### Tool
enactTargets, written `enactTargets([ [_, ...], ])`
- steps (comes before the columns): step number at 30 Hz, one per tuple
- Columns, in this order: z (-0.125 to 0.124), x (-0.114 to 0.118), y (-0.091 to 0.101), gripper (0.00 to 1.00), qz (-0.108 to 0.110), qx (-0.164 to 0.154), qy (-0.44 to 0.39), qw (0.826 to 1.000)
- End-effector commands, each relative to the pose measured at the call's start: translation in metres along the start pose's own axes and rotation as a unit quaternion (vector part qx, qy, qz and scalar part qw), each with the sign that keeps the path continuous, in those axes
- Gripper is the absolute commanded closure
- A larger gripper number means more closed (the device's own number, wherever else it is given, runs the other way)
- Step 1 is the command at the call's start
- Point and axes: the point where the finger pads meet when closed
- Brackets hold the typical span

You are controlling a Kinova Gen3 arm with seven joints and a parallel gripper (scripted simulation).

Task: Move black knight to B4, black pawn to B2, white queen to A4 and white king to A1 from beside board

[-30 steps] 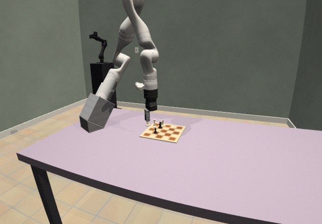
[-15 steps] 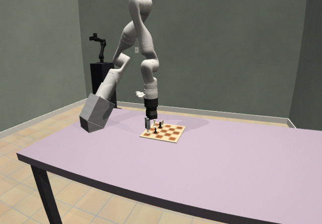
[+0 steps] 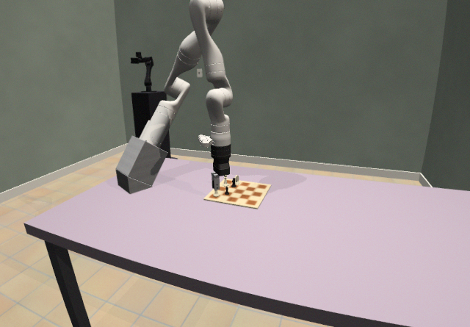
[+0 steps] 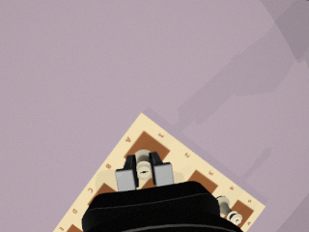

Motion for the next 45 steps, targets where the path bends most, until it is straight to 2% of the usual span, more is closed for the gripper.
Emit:
enactTargets([
  [1, -0.0004, -0.0002, -0.0012, 1.00, -0.001, 0.000, -0.001, 1.000],
  [45, -0.0069, 0.0031, -0.0012, 1.00, -0.001, 0.000, -0.004, 1.000],
])
Point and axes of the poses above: the point where the finger pads meet when closed, its own y axis back along the fingers, its own x axis across the jaws, z = x × y, and after that the axes turned 15 degrees about -y, right-handed
